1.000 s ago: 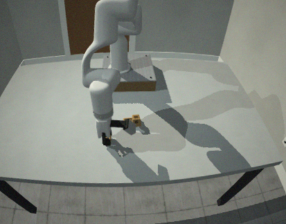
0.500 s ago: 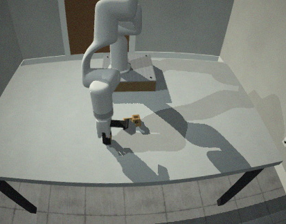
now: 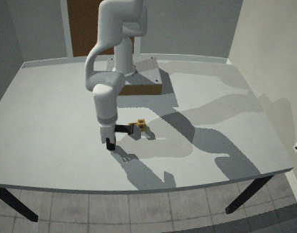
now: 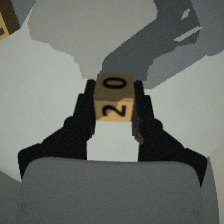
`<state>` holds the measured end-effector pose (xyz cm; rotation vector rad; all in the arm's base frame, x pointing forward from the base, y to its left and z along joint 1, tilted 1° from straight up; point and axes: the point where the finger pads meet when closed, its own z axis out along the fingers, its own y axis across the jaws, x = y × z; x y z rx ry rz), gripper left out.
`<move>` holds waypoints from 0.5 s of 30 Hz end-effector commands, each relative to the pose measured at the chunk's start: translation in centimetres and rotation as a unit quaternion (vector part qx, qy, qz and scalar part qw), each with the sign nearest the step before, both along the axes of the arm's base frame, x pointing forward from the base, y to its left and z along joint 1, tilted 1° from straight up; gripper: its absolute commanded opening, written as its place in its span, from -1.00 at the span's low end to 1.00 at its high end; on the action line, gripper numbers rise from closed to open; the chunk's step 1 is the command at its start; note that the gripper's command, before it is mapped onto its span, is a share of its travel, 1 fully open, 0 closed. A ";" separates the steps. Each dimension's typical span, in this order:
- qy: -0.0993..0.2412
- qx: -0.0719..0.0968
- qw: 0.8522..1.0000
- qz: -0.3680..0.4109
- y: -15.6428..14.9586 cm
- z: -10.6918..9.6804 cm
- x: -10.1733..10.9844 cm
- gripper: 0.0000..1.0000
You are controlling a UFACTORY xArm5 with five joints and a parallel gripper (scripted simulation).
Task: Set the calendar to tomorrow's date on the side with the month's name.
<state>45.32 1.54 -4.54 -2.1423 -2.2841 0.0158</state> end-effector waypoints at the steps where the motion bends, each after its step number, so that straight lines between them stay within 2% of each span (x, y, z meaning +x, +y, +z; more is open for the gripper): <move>1: -0.002 0.000 1.000 0.000 0.0 0.1 0.1 -0.43; 15: -0.002 0.000 1.000 0.000 0.0 0.4 0.1 -0.43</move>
